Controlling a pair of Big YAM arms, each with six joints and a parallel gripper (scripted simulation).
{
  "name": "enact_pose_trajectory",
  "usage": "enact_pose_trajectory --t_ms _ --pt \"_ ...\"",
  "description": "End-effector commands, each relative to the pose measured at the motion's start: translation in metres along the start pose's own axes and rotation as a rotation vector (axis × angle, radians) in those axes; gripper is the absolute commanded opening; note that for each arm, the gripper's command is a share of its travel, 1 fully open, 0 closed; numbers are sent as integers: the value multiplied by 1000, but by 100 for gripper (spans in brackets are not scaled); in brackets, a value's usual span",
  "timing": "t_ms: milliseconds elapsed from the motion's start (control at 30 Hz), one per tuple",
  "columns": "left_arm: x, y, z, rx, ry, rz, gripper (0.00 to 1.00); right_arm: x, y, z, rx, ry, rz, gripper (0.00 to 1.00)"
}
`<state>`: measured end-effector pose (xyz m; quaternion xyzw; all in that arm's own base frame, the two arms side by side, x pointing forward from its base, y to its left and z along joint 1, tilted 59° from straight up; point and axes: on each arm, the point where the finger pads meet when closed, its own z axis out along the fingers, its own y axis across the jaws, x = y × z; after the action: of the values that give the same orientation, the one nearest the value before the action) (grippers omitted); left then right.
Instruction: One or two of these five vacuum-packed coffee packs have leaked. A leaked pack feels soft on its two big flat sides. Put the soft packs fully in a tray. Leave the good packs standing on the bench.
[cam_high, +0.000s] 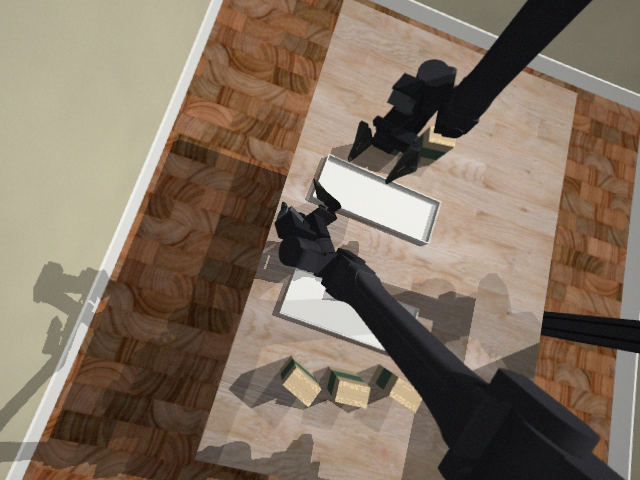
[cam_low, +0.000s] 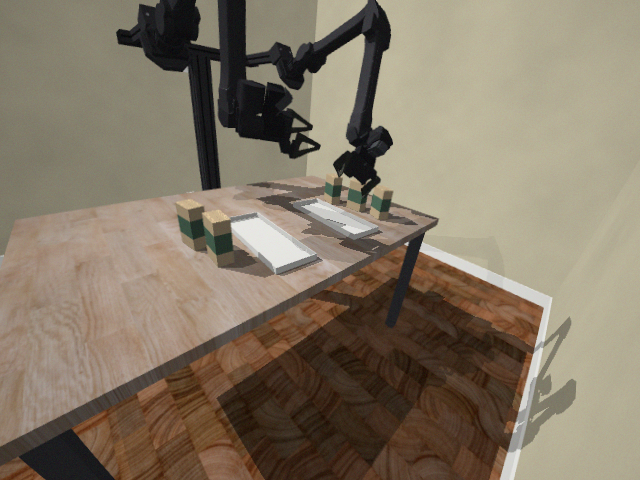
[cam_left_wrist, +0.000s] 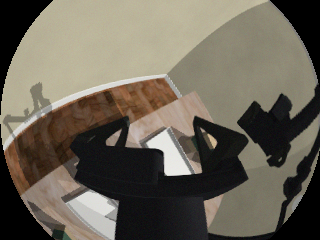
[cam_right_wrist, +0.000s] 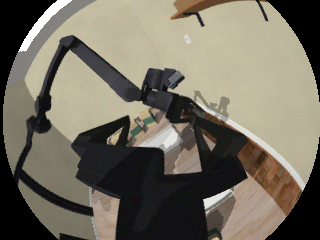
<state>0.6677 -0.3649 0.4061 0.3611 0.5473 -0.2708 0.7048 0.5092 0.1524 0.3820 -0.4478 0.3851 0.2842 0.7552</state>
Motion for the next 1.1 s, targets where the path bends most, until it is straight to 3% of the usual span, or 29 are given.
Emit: enact_pose_trajectory --t_ms 0,533,567,1033,1067 --pt "-8 -2 0 2 -10 6 100 -4 0 1 -1 -4 -7 100" --pt "-8 -2 0 2 -10 6 100 -4 0 1 -1 -4 -7 100" --pt "-15 0 -12 -30 17 18 78 -7 -3 -11 37 29 -13 78" --pt "48 1 -108 -381 445 -10 78 58 2 -110 395 430 152 78" --pt "48 1 -108 -381 445 -10 78 58 2 -110 395 430 152 78"
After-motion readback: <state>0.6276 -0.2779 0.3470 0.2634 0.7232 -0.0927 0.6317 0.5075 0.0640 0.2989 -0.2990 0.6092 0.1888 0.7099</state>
